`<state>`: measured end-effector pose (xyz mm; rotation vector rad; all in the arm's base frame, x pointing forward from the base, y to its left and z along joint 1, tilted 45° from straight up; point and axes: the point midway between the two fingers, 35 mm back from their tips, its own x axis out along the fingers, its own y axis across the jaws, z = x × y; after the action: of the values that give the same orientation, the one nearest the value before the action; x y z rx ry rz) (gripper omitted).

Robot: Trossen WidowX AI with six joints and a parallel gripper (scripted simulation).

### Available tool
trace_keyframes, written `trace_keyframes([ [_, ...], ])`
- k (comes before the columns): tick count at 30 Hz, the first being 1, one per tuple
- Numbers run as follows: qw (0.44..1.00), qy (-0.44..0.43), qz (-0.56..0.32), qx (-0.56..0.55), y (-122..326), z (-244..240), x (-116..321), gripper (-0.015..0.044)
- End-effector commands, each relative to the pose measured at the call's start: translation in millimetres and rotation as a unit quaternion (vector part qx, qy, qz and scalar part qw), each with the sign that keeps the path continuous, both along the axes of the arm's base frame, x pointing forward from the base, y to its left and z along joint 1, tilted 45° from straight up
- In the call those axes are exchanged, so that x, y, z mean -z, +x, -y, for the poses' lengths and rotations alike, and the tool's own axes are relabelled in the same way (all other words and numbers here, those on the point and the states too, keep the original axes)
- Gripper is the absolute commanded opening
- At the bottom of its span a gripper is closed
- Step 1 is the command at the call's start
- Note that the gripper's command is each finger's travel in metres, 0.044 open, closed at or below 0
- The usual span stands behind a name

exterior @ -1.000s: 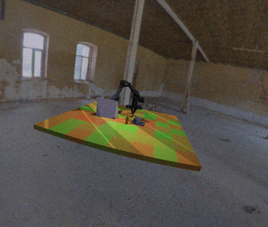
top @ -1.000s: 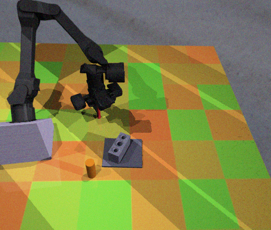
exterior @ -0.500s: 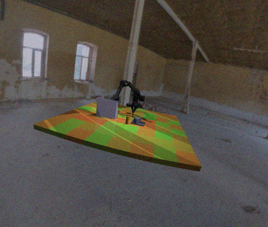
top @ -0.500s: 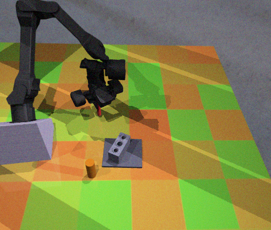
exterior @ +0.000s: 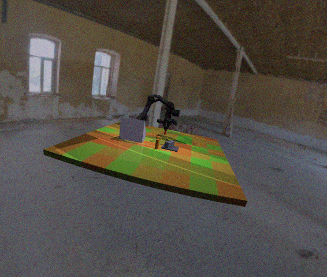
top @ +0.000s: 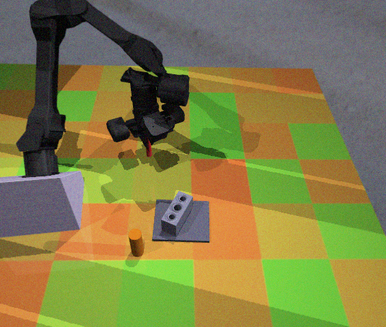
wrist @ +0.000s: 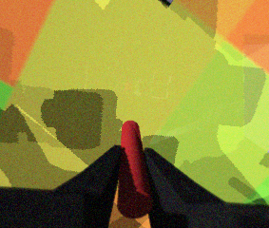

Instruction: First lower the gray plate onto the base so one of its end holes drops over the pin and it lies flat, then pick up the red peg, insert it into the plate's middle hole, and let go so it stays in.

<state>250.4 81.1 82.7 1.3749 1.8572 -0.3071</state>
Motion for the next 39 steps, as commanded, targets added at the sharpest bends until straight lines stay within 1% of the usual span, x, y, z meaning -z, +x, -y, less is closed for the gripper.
trace_keyframes([
  [1, 1.000, -0.002, 0.002, -0.002, 3, 11, -10, 0.0000],
  [5, 1.000, 0.000, 0.000, 0.000, 4, 7, -2, 0.0000],
  [24, 1.000, -0.008, 0.007, 0.001, 38, 41, 27, 0.0000],
  [39, 1.000, -0.010, -0.002, 0.007, 58, 70, 58, 0.0000],
])
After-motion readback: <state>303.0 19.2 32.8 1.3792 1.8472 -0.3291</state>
